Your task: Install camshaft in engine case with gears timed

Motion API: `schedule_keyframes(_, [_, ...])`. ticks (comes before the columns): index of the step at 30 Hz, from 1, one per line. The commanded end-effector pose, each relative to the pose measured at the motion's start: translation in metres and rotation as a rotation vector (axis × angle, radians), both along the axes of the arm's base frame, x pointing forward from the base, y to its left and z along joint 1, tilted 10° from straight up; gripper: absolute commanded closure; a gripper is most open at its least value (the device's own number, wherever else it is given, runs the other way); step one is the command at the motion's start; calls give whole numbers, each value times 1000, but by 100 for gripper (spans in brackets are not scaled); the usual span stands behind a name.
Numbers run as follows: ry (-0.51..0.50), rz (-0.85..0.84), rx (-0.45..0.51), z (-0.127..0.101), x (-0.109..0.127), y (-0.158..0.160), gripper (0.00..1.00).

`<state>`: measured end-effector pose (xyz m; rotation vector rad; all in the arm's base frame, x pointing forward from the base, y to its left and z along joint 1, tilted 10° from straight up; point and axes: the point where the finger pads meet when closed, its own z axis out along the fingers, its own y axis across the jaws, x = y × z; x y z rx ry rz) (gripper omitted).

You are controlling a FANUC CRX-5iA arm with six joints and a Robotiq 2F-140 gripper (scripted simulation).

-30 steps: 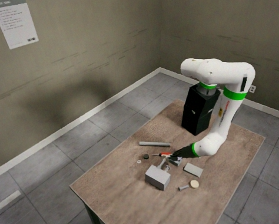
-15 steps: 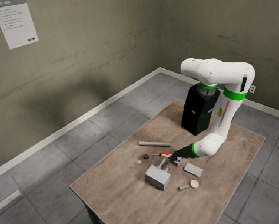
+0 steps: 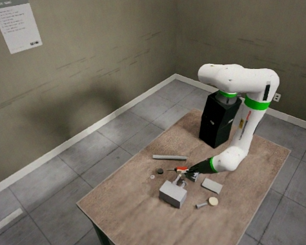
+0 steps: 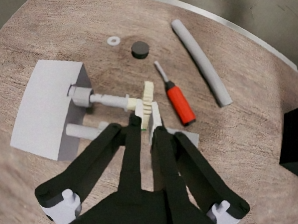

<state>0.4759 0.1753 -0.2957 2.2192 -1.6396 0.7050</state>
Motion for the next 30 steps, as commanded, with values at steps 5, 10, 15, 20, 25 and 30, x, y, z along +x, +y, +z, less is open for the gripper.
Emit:
schedule_keyframes(5, [-1, 0, 1, 1, 4, 1, 86])
schedule_keyframes(10, [-1, 0, 1, 1, 5, 2, 86])
schedule_keyframes(15, [-1, 0, 1, 1, 5, 2, 86])
schedule_keyframes(20, [-1, 0, 1, 1, 5, 2, 86])
schedule_keyframes(25, [-1, 0, 1, 1, 5, 2, 86])
schedule_keyframes(30, [-1, 0, 1, 1, 5, 2, 86])
